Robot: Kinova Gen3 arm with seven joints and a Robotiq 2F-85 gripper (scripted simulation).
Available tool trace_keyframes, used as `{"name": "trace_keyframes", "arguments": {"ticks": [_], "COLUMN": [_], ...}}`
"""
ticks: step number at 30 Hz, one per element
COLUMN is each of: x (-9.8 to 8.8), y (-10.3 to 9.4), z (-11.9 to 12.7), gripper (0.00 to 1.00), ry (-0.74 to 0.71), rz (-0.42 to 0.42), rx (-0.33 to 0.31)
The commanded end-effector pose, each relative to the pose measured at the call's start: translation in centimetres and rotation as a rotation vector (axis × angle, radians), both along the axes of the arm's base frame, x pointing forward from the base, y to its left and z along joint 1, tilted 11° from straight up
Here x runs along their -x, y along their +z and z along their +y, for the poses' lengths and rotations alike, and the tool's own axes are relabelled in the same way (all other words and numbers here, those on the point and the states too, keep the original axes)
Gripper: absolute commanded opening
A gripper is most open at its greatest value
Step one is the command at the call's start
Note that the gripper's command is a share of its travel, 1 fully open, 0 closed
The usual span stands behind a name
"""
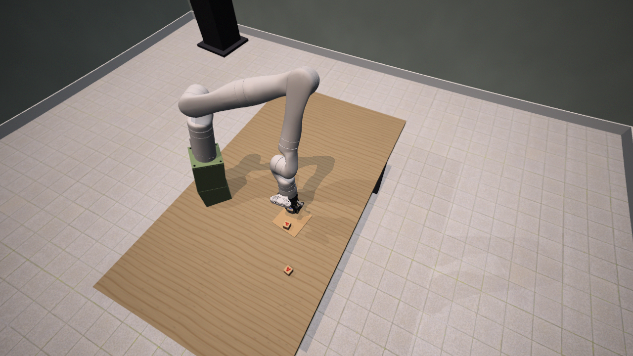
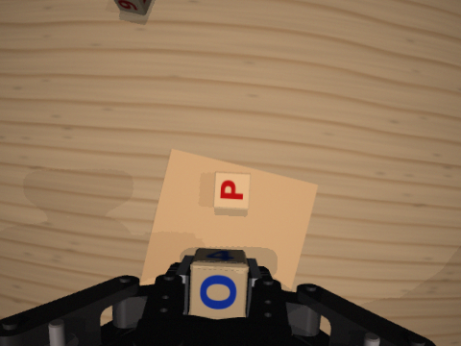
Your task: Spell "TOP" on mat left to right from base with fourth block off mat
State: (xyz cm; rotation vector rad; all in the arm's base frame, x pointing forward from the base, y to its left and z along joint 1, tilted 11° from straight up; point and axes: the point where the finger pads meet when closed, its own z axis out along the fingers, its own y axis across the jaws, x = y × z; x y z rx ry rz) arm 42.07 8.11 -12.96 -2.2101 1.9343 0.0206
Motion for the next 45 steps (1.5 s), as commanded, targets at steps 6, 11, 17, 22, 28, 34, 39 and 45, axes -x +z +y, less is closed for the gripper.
{"name": "trace_keyframes", "arguments": {"ticks": [6,11,17,22,28,34,39,45], "x": [0.1,-0.2,-0.4,-0.4,-0.4,-0.4,-0.4,-0.5], "y": [-3.2,-5.5,-7.1,-7.3,-7.3,-7.3,-7.3,-7.3], "z": [0.2,0.6,0.8,0.9,0.9,0.9,0.9,0.9], "gripper": [0.26,0.26,0.26,0.26,0.26,0.26,0.26,0.26], "ry": [0.003,0.003,0.003,0.003,0.003,0.003,0.003,0.003], "rz": [0.012,0.012,0.012,0.012,0.012,0.012,0.012,0.012], "rx": [0.006,0.006,0.006,0.006,0.006,0.006,0.006,0.006]}}
